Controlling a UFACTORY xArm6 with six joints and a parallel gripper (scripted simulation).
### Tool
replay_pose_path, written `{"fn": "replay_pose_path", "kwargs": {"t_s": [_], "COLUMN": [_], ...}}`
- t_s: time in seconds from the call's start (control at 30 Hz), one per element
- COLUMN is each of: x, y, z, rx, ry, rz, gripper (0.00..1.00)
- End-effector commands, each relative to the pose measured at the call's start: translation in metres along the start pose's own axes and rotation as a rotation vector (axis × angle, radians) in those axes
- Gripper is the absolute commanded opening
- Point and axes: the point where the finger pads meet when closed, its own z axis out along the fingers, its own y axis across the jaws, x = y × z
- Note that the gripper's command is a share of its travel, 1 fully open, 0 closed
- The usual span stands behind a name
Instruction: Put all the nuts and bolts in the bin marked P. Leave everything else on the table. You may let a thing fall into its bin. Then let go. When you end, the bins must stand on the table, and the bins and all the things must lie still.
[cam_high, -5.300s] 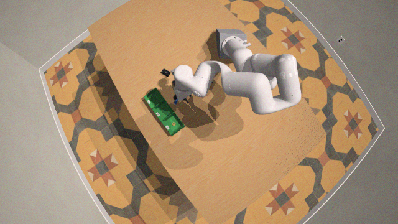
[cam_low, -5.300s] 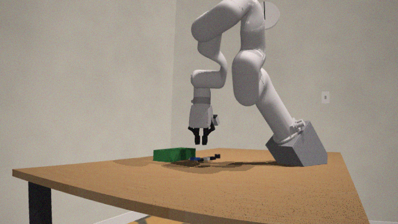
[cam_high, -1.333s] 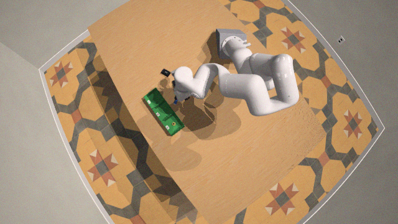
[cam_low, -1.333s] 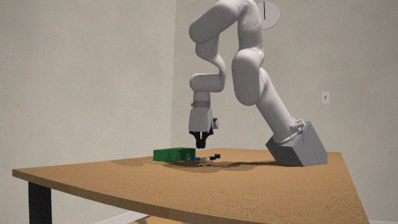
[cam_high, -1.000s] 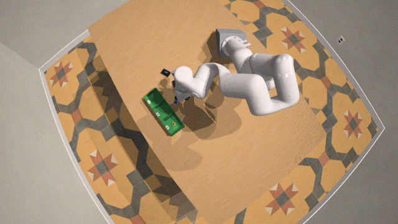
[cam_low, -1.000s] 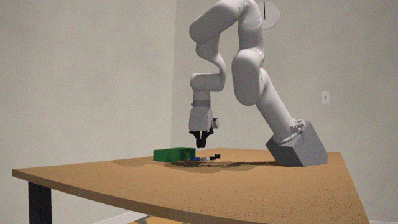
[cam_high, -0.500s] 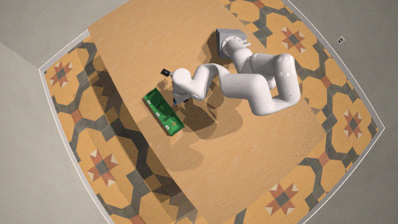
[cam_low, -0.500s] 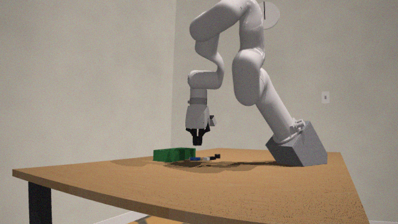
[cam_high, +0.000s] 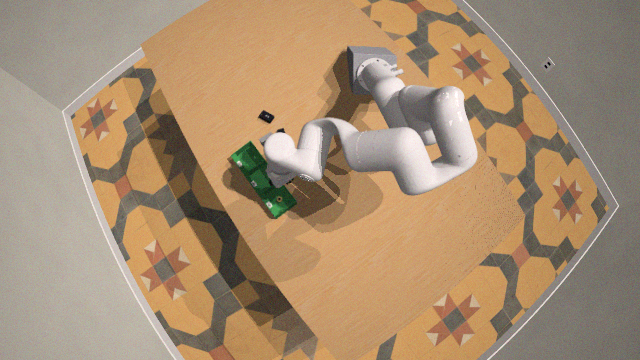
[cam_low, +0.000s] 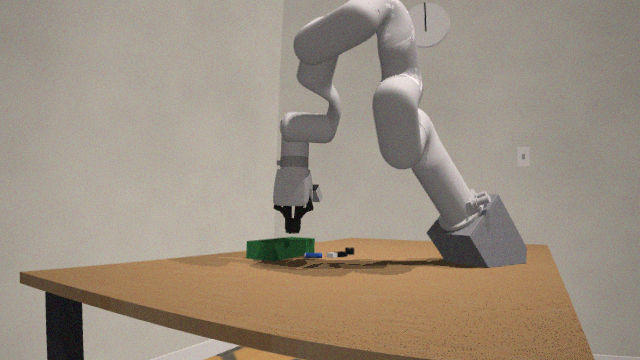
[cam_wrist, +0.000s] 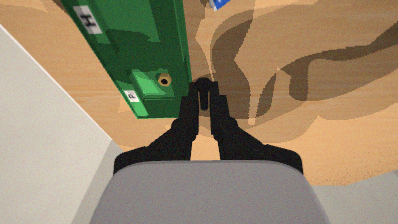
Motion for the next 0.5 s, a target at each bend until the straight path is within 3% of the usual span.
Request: {"fn": "replay_pose_path", "kwargs": {"t_s": [0.0,0.2,0.47], "x": [-0.011,-0.027,-0.028], "y": [-0.025,-0.055,-0.058], "z": [0.000,0.000,0.000], "rx": [0.002,0.002,0.002], "ry": [0.000,0.000,0.000], "rz": [-0.007,-0.007,-0.007], "gripper": [0.00,0.00,0.00]}}
